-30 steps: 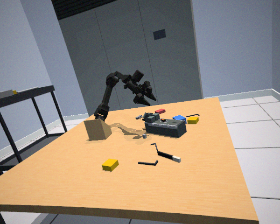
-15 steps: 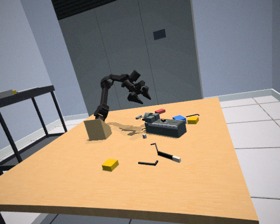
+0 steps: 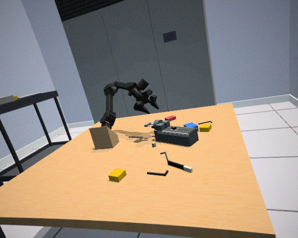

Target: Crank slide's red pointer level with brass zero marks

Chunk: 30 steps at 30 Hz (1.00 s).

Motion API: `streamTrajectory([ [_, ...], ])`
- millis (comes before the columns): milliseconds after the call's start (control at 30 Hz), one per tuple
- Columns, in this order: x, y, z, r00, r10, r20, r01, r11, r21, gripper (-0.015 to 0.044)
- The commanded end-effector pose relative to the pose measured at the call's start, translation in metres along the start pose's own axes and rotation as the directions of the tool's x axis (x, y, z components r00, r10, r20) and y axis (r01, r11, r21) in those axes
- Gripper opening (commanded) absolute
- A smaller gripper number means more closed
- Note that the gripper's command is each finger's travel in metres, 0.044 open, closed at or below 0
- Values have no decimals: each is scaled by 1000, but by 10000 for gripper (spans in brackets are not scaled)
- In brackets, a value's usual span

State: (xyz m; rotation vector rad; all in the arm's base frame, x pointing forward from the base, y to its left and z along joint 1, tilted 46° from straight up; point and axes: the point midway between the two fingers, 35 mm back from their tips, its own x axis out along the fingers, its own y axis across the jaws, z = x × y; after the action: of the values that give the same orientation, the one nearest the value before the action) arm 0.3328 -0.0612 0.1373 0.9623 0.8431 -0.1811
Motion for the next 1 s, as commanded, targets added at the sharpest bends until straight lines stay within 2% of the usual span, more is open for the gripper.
streamTrajectory([
  [0,13,-2,-14,1000,-8,-10,8,1000,5,440],
  [400,48,-2,-59,1000,-5,-6,5,1000,12,440],
  [967,65,-1,-75,1000,-5,-7,5,1000,13,440],
])
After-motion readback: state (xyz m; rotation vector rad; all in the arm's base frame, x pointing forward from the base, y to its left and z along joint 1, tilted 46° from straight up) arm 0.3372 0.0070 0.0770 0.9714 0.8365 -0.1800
